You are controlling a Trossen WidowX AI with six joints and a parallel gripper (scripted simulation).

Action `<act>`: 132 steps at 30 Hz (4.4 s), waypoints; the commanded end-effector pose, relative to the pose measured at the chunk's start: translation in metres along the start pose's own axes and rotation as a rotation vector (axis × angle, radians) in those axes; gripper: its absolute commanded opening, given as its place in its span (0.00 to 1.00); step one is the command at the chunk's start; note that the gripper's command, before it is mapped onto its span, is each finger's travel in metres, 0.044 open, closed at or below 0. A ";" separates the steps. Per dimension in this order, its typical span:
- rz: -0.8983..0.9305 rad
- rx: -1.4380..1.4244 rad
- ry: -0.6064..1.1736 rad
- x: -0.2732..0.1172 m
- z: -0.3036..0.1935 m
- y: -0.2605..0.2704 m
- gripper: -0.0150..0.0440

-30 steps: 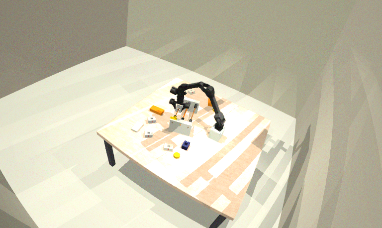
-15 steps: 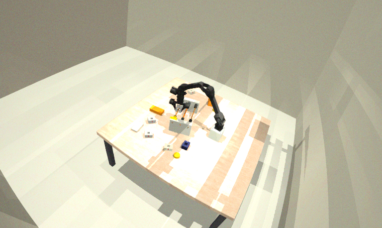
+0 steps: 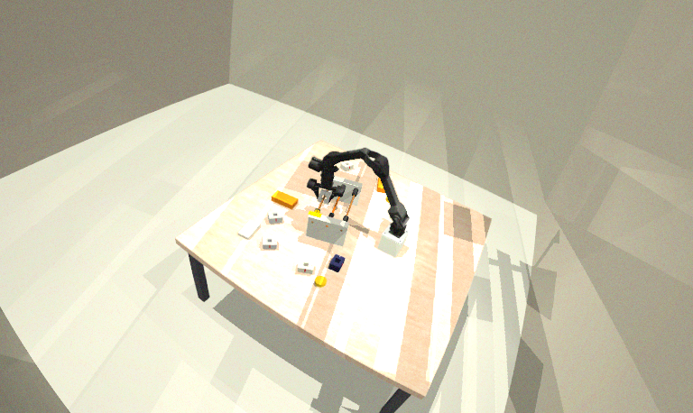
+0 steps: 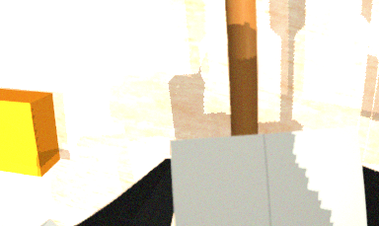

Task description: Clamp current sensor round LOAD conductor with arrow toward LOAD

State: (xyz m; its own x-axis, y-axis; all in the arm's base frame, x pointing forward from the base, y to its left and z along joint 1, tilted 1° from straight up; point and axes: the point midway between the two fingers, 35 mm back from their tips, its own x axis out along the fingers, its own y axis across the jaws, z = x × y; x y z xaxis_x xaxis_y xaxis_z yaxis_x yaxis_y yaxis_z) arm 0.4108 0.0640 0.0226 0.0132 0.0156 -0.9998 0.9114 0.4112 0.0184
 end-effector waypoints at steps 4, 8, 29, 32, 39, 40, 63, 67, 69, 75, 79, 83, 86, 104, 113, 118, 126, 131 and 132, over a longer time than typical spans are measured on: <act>-0.001 0.000 0.001 0.000 0.000 0.000 0.25; -0.001 0.000 0.001 0.000 0.000 0.000 0.25; -0.001 0.000 0.001 0.000 0.000 0.000 0.25; -0.001 0.000 0.001 0.000 0.000 0.000 0.25; -0.001 0.000 0.001 0.000 0.000 0.000 0.25; -0.001 0.000 0.001 0.000 0.000 0.000 0.25; 0.000 0.000 0.000 0.000 0.000 0.000 0.83; -0.015 0.001 -0.001 -0.004 0.001 0.000 1.00; -0.056 0.005 -0.004 -0.015 0.005 0.000 1.00; -0.089 0.007 -0.007 -0.023 0.008 0.000 1.00; -0.089 0.007 -0.006 -0.019 0.006 0.000 1.00; -0.088 0.007 -0.006 -0.013 0.004 -0.001 1.00; -0.073 0.007 -0.006 -0.010 0.004 -0.001 1.00; 0.011 0.012 -0.010 0.009 0.009 -0.003 0.94; 0.011 0.012 -0.010 0.009 0.009 -0.003 0.84; 0.011 0.012 -0.010 0.009 0.009 -0.003 0.79; 0.011 0.012 -0.010 0.009 0.009 -0.003 0.70; 0.011 0.012 -0.010 0.009 0.009 -0.003 0.64; 0.011 0.012 -0.010 0.009 0.009 -0.003 0.63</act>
State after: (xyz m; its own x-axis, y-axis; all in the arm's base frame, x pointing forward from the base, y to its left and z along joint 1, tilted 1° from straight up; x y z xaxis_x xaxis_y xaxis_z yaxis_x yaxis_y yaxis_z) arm 0.4119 0.0551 0.0131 0.0272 0.0117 -0.9996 0.9160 0.4001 0.0296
